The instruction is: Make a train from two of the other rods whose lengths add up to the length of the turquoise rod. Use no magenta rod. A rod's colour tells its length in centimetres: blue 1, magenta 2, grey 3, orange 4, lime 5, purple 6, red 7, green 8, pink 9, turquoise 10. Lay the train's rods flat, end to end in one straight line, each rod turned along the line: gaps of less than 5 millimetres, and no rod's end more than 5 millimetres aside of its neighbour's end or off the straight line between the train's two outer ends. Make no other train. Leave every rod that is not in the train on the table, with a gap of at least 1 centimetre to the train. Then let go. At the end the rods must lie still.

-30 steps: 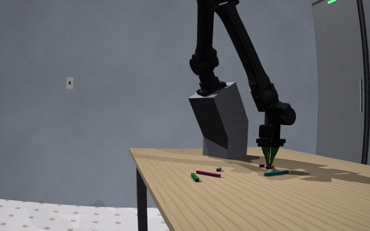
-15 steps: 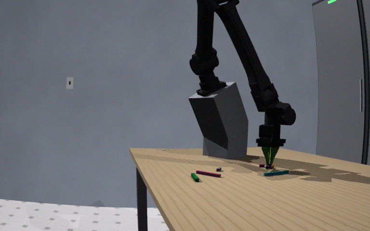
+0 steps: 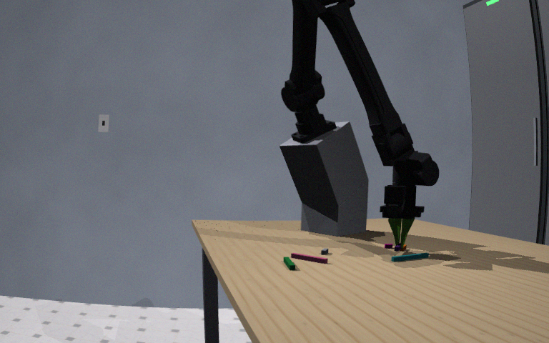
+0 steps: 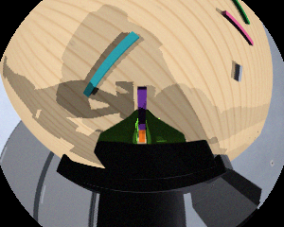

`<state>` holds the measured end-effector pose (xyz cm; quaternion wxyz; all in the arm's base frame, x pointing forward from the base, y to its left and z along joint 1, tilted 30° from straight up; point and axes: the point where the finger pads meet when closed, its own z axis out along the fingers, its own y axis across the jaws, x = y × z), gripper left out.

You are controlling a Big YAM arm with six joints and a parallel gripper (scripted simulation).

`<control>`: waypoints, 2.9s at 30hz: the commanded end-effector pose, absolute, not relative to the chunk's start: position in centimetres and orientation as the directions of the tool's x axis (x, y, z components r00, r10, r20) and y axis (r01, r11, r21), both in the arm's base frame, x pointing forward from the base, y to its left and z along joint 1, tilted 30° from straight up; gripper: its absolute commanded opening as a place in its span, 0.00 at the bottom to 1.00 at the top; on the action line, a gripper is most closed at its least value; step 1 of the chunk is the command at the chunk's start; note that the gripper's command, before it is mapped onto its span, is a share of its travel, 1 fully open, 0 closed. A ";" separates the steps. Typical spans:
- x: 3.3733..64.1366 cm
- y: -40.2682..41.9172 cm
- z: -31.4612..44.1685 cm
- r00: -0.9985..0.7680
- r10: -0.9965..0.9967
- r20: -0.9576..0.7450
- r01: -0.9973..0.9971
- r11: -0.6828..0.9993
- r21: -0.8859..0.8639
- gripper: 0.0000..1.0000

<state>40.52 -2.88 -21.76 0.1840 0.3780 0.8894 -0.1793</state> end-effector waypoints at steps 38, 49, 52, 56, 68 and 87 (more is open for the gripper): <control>40.7 -3.5 -23.0 -0.650 0.604 -0.462 0.735 0.653 -0.182 0.03; 40.7 -3.5 -23.0 -0.650 0.604 -0.462 0.735 0.653 -0.182 0.03; 40.7 -3.5 -23.0 -0.650 0.604 -0.462 0.735 0.653 -0.182 0.03; 40.7 -3.5 -23.0 -0.650 0.604 -0.462 0.735 0.653 -0.182 0.03; 40.7 -3.5 -23.0 -0.650 0.604 -0.462 0.735 0.653 -0.182 0.19; 41.0 -2.4 -21.5 -0.648 0.601 -0.469 0.733 0.659 -0.168 0.22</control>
